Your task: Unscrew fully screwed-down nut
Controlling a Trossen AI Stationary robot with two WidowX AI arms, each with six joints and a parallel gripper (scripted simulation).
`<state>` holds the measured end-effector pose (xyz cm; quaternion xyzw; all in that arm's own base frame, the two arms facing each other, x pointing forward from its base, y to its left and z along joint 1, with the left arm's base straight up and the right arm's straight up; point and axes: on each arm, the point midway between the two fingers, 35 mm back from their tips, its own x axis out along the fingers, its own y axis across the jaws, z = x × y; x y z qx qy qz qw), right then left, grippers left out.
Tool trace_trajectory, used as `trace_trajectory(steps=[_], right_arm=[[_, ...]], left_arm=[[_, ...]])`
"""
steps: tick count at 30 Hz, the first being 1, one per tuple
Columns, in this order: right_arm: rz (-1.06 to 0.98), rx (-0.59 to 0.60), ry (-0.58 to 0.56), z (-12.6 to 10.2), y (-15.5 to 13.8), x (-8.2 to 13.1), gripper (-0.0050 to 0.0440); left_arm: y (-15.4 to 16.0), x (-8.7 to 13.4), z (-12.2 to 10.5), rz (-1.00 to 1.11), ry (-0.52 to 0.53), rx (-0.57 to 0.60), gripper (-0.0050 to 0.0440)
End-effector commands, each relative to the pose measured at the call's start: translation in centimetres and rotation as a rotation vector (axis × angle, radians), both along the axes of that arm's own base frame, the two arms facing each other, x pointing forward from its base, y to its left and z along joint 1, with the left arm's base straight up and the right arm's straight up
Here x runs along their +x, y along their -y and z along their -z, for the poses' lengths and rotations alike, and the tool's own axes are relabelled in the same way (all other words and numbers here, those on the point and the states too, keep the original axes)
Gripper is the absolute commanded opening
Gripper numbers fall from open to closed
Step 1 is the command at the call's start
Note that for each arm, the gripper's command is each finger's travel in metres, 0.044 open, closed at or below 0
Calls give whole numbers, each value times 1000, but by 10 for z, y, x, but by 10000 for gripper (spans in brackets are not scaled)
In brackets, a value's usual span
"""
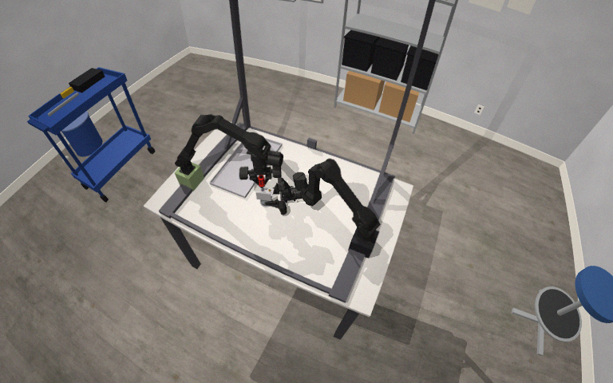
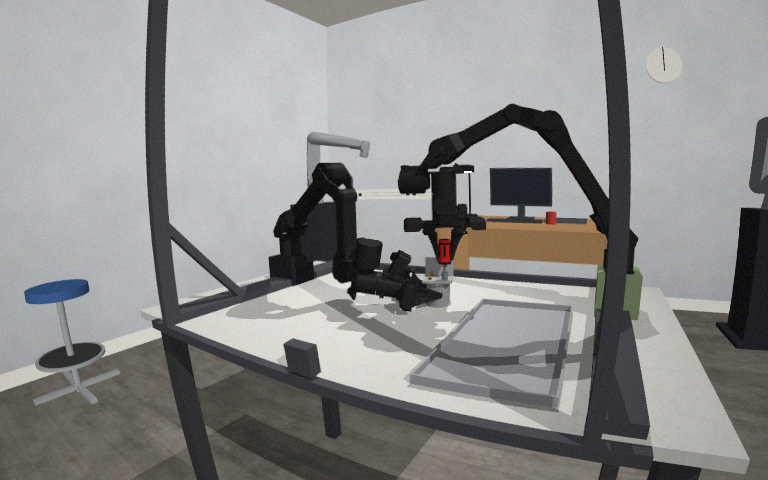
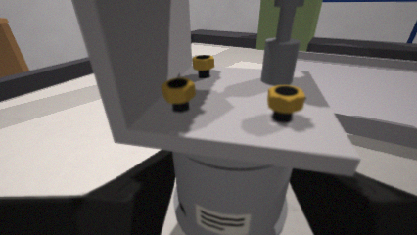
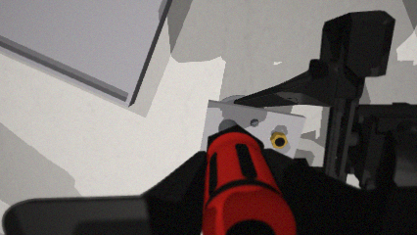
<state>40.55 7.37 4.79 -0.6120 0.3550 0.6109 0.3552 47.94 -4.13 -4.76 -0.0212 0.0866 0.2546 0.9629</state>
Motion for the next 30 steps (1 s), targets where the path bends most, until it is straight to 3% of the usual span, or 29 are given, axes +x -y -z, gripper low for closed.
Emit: trace_trajectory(steps=[1, 16, 30], right_arm=[[-109, 3, 18, -4, -1, 4, 130], [-256, 1, 18, -4, -1, 4, 130], [-254, 1, 17, -4, -1, 4, 130]], left_arm=[[1, 8, -15, -1, 37, -10, 245], [1, 8, -15, -1, 37, -10, 245], [1, 8, -15, -1, 37, -10, 245]])
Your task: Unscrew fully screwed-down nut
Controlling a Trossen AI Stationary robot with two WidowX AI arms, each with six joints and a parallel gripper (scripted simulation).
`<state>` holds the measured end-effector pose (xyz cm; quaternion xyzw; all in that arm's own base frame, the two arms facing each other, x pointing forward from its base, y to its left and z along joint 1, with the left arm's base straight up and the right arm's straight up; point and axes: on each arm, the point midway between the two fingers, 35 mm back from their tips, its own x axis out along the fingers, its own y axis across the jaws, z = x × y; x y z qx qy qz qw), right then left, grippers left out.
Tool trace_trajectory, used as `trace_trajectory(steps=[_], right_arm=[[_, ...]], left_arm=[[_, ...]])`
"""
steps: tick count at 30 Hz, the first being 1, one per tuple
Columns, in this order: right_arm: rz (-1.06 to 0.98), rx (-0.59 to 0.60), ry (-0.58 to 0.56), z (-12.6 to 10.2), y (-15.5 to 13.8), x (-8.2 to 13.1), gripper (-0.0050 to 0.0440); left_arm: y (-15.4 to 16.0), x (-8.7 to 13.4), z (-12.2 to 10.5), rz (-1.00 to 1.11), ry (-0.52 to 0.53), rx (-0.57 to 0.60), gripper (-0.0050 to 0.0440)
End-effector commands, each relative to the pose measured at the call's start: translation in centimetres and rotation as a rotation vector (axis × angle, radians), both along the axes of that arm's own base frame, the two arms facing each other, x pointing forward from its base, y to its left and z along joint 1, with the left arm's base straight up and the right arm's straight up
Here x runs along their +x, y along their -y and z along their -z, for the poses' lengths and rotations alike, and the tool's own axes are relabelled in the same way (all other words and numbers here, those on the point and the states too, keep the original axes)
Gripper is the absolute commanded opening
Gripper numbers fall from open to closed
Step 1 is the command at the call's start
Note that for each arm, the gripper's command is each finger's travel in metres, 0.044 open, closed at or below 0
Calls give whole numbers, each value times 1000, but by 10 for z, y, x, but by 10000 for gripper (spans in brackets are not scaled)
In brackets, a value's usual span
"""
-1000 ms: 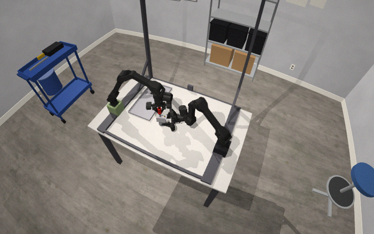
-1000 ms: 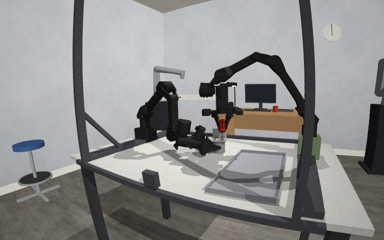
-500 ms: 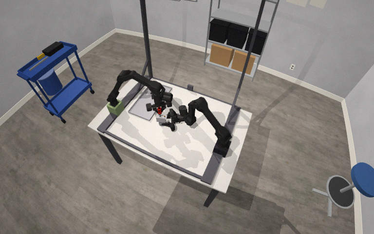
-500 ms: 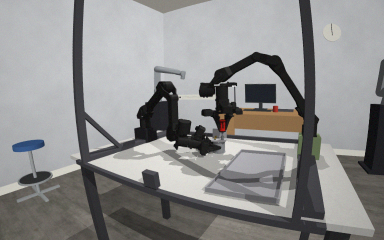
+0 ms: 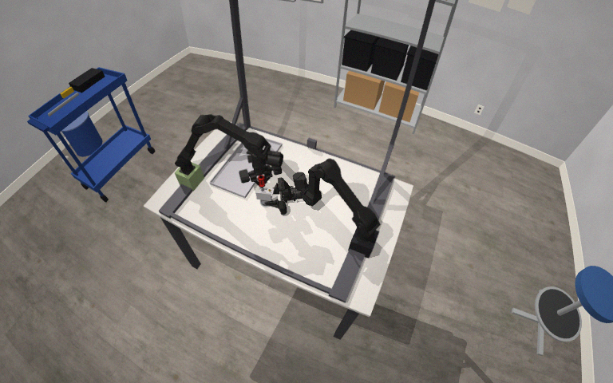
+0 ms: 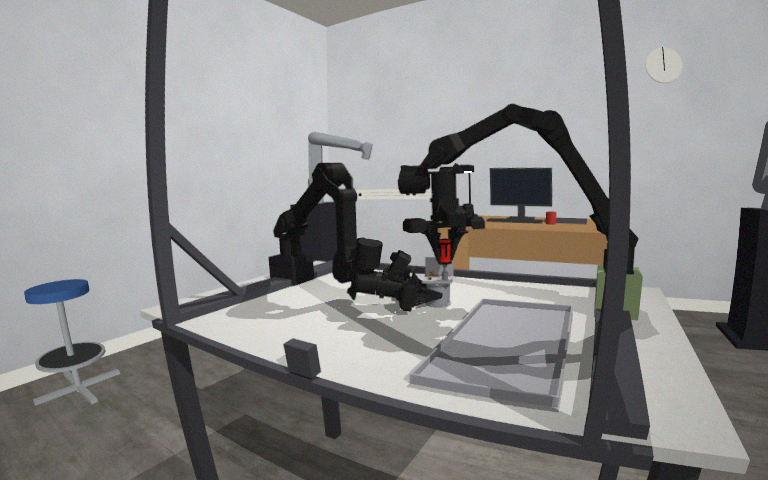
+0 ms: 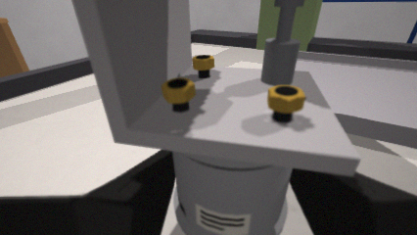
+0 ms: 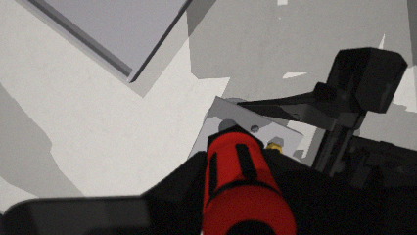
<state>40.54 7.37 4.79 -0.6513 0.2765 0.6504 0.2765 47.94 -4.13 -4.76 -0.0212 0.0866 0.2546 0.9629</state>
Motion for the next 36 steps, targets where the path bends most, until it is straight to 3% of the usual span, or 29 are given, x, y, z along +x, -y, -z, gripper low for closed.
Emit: trace_trajectory(steps=[1, 8, 9, 36], right_arm=[[-5, 4, 18, -4, -1, 4, 130], [-5, 4, 18, -4, -1, 4, 130], [-5, 4, 18, -4, -1, 4, 250], [-2, 7, 33, -10, -1, 5, 250]], left_arm=[[1, 8, -15, -1, 37, -10, 245], [1, 8, -15, -1, 37, -10, 245], [1, 8, -15, -1, 37, -10, 245], [1, 8, -15, -1, 37, -10, 245]])
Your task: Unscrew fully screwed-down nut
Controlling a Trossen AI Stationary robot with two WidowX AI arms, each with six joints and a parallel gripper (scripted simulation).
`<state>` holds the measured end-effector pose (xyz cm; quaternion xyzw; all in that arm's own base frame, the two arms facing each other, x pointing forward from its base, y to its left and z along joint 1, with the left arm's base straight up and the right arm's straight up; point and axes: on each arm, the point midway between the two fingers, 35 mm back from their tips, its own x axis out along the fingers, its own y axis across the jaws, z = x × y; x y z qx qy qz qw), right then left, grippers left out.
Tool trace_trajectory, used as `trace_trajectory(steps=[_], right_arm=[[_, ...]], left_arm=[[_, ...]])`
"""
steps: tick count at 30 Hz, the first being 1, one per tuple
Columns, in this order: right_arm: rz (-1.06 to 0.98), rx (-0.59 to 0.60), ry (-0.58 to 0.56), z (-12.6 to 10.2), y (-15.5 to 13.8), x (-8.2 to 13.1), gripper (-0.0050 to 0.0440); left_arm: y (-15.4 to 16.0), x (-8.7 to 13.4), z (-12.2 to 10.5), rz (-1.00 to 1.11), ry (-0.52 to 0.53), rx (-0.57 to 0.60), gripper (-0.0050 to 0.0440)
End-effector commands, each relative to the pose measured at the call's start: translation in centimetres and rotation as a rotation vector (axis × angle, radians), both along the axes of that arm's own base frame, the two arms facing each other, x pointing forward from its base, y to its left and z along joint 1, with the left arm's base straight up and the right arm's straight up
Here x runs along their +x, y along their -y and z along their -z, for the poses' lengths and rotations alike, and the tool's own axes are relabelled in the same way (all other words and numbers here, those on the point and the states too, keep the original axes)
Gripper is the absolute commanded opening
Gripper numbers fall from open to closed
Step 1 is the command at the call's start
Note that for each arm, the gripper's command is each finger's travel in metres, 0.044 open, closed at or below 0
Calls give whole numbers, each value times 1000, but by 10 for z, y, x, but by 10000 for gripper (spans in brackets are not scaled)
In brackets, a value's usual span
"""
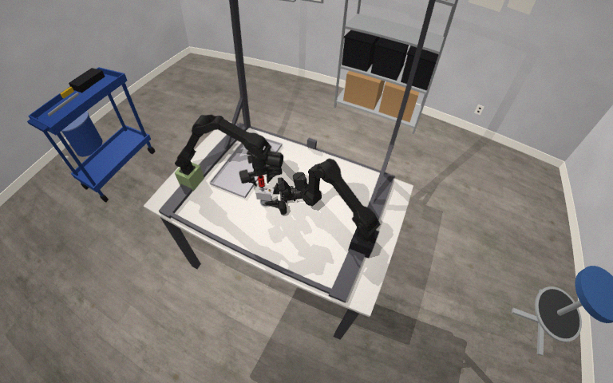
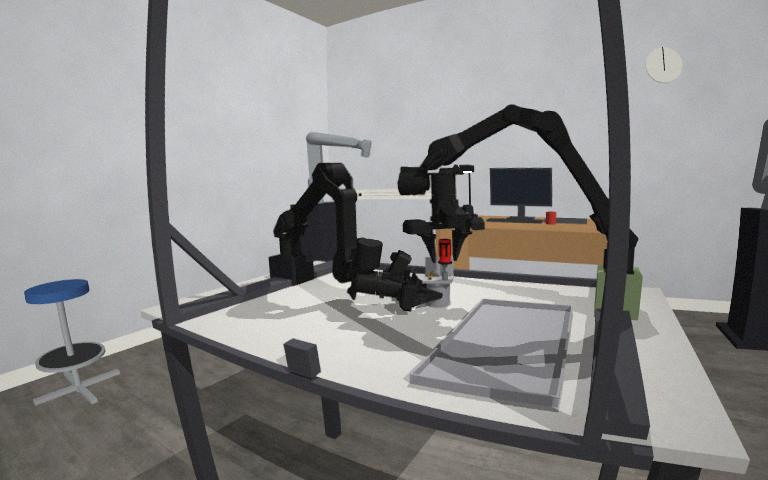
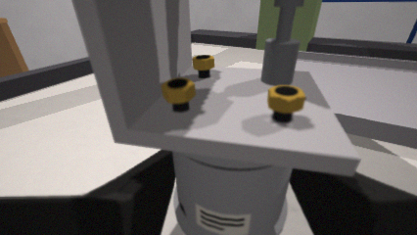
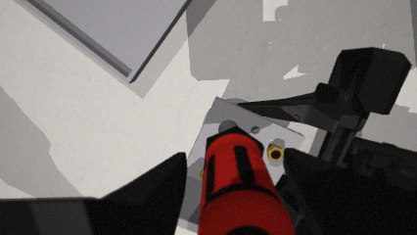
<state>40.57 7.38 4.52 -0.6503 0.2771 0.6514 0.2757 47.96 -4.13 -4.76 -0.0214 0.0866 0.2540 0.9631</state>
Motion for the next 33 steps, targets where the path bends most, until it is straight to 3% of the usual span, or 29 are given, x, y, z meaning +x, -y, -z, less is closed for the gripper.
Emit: trace_trajectory(steps=[1, 23, 33], right_arm=[[-2, 7, 36, -13, -1, 5, 250], [-2, 7, 36, -13, -1, 4, 250], [515, 16, 35, -14, -1, 2, 250]], left_arm=[[1, 8, -15, -2, 37, -10, 245], [1, 8, -15, -2, 37, -10, 245], [1, 8, -15, -2, 37, -10, 245]])
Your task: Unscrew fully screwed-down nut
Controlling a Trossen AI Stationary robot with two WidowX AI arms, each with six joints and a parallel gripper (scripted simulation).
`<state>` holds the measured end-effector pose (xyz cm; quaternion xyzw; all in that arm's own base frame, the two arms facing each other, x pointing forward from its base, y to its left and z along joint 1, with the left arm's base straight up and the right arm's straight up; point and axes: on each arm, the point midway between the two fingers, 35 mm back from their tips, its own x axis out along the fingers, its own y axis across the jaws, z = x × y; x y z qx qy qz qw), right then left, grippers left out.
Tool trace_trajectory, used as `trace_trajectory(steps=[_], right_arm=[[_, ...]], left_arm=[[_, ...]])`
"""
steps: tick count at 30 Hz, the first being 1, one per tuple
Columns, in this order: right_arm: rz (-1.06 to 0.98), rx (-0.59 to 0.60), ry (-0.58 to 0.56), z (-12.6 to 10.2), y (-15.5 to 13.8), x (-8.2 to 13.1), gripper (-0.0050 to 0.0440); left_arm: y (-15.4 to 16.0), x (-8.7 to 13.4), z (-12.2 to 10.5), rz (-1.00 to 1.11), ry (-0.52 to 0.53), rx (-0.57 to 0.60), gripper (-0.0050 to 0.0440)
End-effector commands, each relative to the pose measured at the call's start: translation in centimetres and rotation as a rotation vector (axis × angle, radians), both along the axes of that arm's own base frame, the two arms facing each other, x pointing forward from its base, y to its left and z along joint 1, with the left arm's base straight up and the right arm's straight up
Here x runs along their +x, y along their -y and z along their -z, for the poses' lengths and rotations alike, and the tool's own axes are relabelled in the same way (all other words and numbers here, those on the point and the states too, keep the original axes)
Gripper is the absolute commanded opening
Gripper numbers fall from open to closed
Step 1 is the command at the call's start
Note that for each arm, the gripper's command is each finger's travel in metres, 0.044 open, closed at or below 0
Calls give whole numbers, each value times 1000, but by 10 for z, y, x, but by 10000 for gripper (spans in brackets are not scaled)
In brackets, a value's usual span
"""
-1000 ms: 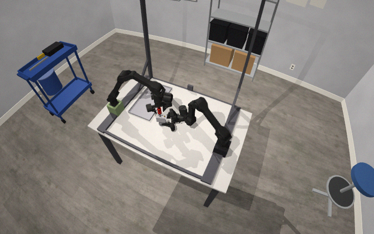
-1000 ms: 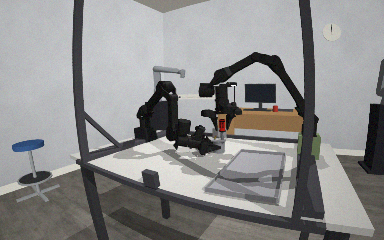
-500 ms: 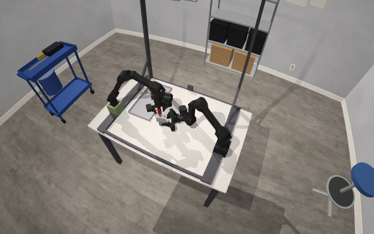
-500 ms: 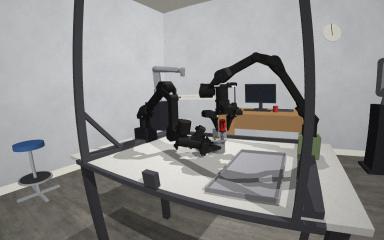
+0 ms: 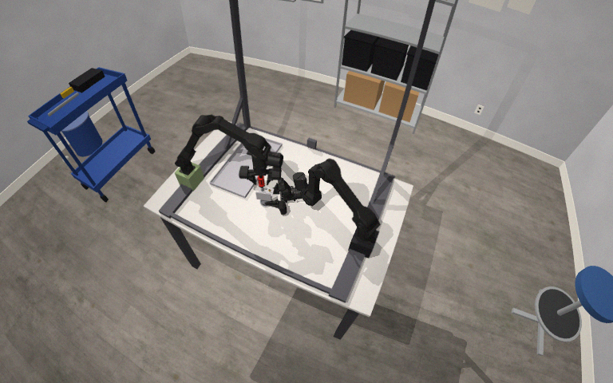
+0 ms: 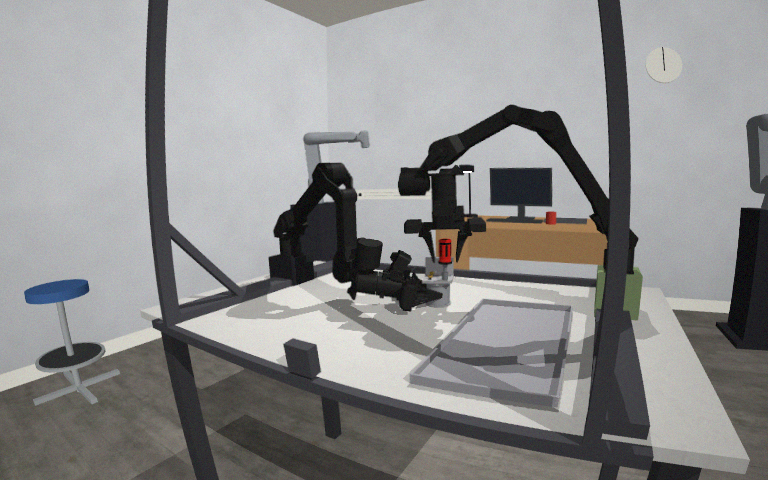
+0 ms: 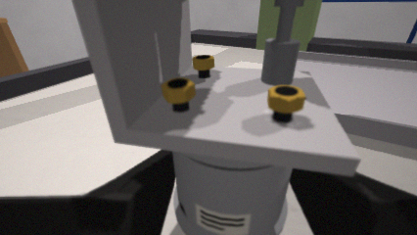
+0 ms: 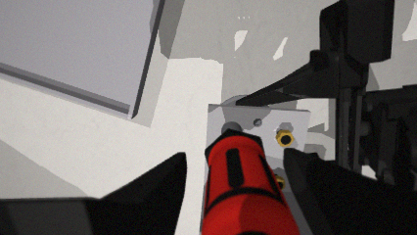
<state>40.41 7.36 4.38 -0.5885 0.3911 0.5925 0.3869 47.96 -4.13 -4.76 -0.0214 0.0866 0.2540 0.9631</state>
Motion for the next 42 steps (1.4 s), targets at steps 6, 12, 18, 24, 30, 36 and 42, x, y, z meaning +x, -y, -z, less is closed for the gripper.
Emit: trace_trajectory(steps=[6, 12, 18, 24, 30, 36, 42], right_arm=[[362, 13, 42, -16, -1, 4, 250], [627, 16, 41, -16, -1, 4, 250], [878, 19, 38, -16, -1, 4, 250], [1044, 22, 38, -16, -1, 4, 250], [1342, 26, 34, -16, -1, 4, 250], [1593, 28, 30, -16, -1, 4, 250], [1796, 32, 29, -16, -1, 4, 250]], left_arm=[[1, 8, -15, -2, 37, -10, 245], [1, 8, -15, -2, 37, -10, 245], [1, 8, -15, -2, 37, -10, 245], [1, 8, -15, -2, 37, -10, 245], [1, 8, -15, -2, 37, -10, 245], [1, 8, -15, -2, 37, -10, 245], [1, 8, -15, -2, 37, -10, 245]])
